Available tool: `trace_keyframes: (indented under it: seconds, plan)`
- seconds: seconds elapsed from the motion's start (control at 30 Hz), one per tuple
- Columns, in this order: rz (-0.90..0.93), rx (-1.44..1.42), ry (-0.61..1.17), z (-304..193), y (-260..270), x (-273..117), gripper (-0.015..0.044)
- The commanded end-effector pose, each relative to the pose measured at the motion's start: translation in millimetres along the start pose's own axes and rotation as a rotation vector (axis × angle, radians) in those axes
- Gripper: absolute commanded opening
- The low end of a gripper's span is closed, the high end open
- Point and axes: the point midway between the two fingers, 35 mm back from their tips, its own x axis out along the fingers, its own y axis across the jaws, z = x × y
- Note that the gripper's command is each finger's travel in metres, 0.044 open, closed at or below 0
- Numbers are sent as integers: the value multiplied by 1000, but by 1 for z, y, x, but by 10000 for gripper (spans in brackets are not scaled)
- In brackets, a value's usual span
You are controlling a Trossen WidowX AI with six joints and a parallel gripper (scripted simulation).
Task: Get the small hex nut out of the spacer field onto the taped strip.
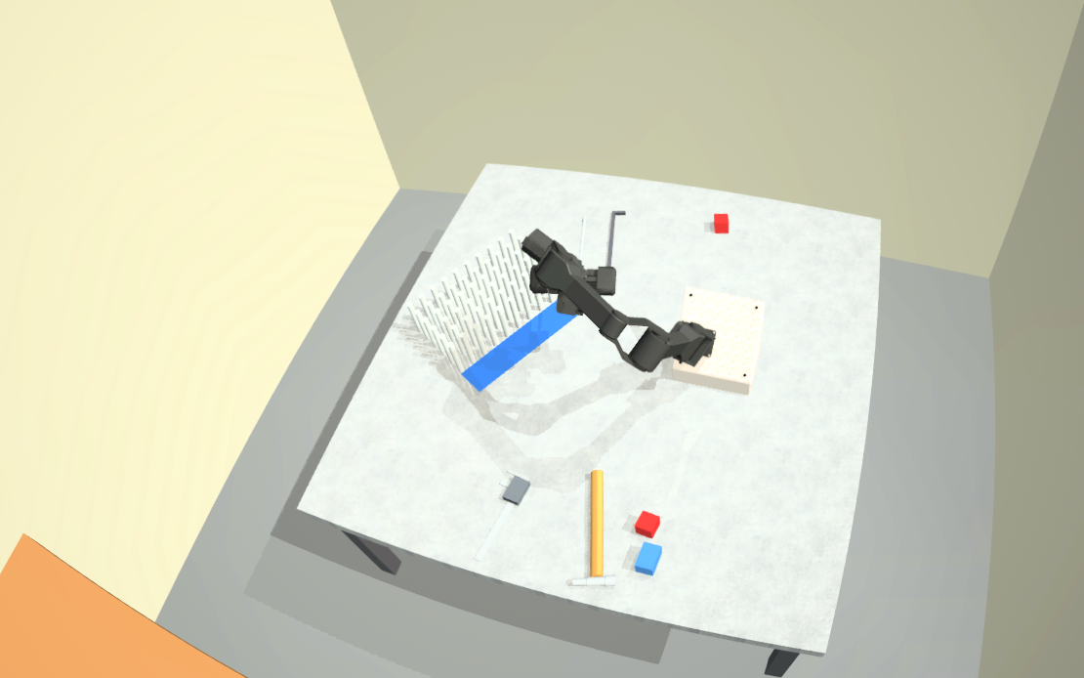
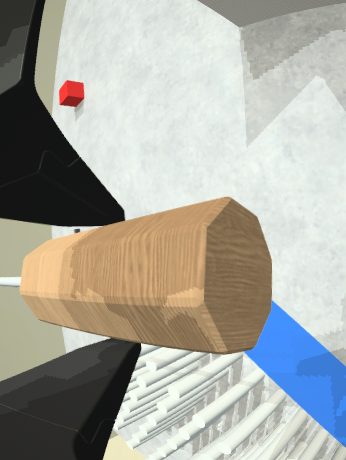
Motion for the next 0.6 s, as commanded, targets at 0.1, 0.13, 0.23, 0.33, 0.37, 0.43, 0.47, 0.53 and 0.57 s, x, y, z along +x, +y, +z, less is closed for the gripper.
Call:
trace_keyframes:
  seconds: [0.1, 0.13, 0.23, 0.33, 0.37, 0.43, 0.47, 0.53, 0.57]
  plan:
    - [-8, -250, -9, 23, -2, -3, 0]
    - [-9, -284, -10, 27, -2, -4, 0]
    - [-13, -387, -13, 36, -3, -5, 0]
    - [-18, -490, -16, 45, -3, -6, 0]
    - [-19, -525, -17, 48, -3, -7, 0]
    - [-22, -593, -19, 54, -3, -7, 0]
    - [-24, -628, -20, 57, -3, -8, 0]
    - [-27, -697, -21, 63, -3, -9, 0]
    - [-29, -731, -22, 66, -2, -9, 0]
